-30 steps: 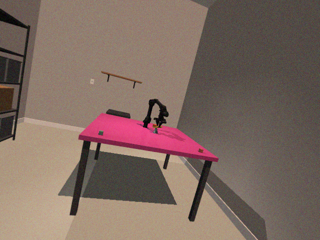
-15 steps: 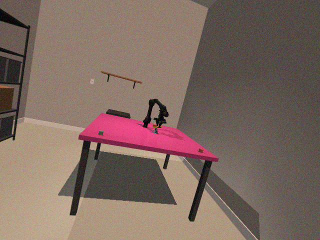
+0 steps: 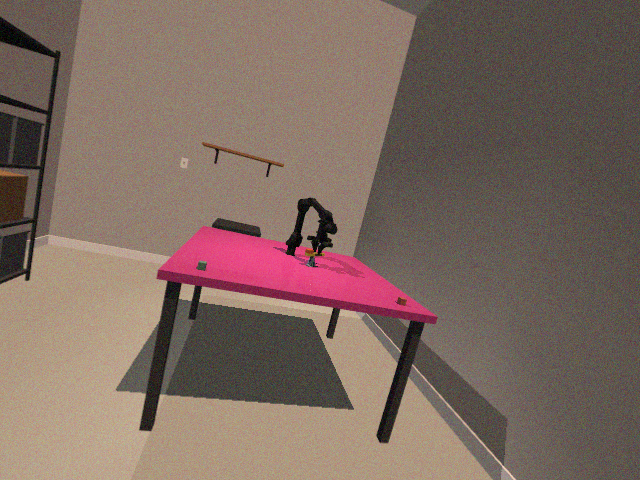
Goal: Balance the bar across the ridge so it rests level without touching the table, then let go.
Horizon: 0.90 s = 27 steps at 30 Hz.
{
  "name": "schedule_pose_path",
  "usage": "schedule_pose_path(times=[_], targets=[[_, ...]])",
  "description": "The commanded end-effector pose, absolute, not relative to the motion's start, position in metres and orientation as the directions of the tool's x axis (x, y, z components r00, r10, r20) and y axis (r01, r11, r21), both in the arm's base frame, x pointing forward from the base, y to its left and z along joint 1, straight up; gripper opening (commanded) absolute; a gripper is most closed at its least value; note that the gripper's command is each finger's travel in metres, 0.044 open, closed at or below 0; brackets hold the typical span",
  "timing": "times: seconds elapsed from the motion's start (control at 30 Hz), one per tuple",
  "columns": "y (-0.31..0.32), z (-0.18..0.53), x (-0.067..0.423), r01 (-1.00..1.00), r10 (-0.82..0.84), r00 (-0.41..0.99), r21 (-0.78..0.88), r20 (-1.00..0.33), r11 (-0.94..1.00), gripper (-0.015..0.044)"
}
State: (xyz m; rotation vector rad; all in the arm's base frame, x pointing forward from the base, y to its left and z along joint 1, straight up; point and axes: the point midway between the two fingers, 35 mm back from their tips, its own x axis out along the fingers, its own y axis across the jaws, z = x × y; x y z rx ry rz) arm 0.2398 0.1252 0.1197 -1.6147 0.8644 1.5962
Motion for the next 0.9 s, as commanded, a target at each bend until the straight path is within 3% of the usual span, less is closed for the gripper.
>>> schedule_pose_path(times=[0.0, 0.87], targets=[[0.1247, 0.1193, 0.2404, -0.843, 0.011, 0.022, -0.025, -1.0, -0.537, 0.0], [0.1247, 0.1171, 0.2405, -0.843, 0.011, 0.022, -0.025, -1.0, -0.537, 0.0]])
